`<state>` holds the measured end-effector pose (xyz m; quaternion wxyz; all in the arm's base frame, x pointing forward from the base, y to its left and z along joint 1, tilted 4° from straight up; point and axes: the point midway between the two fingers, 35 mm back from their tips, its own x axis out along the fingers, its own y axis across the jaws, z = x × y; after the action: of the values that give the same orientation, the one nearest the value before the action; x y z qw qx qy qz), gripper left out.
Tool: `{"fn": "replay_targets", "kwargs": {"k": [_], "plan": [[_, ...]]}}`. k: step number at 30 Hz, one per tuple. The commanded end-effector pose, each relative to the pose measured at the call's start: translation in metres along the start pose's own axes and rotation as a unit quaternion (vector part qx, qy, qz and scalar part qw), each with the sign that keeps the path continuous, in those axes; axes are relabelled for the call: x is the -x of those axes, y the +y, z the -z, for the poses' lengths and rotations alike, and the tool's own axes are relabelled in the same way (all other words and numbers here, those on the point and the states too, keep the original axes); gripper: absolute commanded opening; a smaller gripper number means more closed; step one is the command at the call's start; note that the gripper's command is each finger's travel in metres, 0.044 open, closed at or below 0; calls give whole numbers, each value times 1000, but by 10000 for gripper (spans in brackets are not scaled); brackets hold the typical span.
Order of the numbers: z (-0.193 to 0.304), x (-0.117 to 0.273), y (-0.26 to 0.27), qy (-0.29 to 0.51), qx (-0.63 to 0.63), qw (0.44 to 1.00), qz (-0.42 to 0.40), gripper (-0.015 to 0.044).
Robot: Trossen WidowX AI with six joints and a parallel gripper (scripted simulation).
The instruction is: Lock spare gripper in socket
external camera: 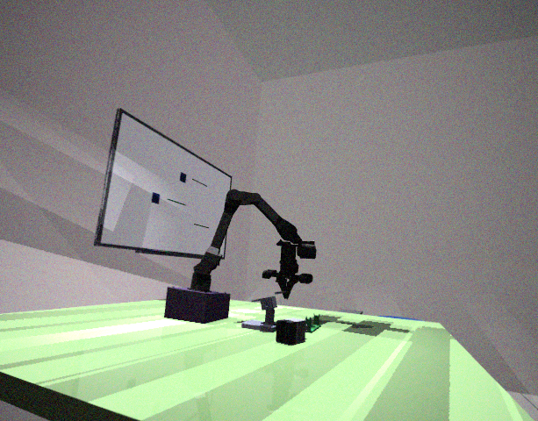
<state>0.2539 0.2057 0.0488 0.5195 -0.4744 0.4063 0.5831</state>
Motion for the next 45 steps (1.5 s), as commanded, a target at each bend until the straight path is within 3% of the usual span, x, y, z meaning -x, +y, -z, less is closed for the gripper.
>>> {"fn": "replay_targets", "kwargs": {"k": [1,45], "plan": [[-5,1,-11,0,2,1000,0,0],[-36,2,-119,-1,5,1000,5,0]]}}
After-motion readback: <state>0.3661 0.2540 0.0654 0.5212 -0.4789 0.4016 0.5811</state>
